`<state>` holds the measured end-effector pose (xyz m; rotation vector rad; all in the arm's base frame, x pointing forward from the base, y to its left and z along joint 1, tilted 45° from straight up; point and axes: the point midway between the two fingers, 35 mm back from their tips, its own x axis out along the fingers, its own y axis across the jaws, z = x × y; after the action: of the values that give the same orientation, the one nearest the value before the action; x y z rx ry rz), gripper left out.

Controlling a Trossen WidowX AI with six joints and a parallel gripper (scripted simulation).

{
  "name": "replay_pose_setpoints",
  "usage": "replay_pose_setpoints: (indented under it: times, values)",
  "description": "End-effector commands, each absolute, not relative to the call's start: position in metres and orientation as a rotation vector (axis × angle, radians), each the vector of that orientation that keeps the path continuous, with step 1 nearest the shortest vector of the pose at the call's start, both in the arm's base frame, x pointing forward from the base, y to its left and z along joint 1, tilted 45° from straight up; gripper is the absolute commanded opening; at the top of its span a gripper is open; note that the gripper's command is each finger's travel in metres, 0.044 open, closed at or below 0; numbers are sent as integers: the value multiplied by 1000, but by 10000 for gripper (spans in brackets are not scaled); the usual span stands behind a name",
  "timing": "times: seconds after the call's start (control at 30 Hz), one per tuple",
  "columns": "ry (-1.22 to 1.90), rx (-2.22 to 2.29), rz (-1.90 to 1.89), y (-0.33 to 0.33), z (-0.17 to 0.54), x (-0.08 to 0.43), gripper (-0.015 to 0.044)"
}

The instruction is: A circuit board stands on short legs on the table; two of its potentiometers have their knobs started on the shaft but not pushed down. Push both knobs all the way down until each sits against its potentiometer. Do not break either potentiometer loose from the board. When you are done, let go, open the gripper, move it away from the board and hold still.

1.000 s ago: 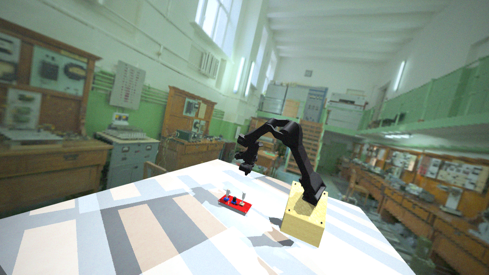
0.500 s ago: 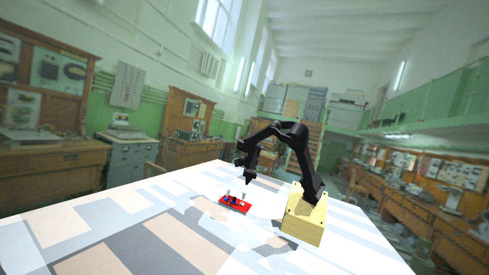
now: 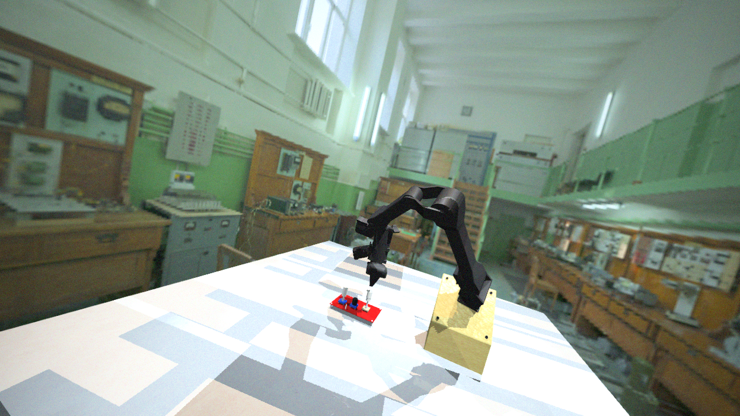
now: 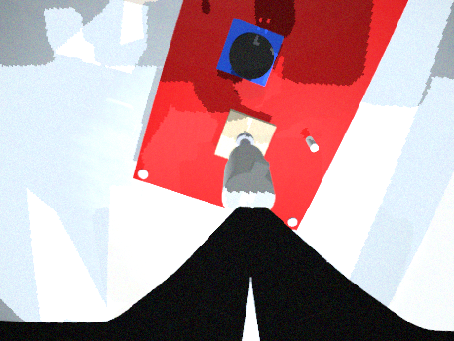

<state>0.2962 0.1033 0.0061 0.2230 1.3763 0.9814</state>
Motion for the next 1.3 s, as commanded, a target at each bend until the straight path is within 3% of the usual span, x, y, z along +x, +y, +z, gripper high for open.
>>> replay_pose_setpoints:
  times: [0.0, 1.27]
  values:
    - [1382, 235, 982, 108, 0, 294, 0]
    - [1382, 236, 983, 116, -8, 292, 0]
